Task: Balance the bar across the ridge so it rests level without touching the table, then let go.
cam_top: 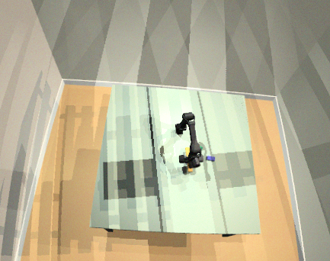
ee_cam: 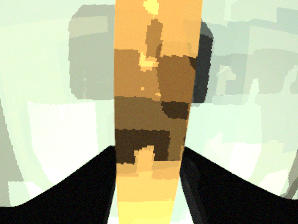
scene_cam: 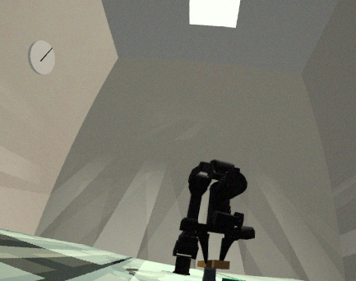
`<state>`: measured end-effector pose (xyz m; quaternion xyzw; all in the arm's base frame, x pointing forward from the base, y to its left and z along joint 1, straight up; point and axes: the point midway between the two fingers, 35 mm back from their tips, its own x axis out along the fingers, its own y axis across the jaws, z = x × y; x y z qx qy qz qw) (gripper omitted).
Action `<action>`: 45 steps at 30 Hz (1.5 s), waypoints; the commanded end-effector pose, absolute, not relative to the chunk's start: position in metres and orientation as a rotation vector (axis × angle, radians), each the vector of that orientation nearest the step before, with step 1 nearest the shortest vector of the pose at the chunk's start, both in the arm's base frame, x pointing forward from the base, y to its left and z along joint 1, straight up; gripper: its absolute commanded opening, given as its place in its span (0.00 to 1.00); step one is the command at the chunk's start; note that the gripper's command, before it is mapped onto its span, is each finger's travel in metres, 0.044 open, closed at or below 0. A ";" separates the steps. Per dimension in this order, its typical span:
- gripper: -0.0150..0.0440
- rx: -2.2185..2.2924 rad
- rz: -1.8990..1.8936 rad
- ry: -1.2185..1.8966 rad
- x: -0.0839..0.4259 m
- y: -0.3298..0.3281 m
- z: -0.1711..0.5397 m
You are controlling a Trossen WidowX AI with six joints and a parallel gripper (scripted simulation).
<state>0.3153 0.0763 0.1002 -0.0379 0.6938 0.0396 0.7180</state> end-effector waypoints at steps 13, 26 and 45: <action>0.25 -0.084 0.093 1.539 0.314 0.077 0.098; 0.25 -0.084 0.093 1.539 0.314 0.077 0.097; 0.25 -0.084 0.093 1.539 0.314 0.077 0.095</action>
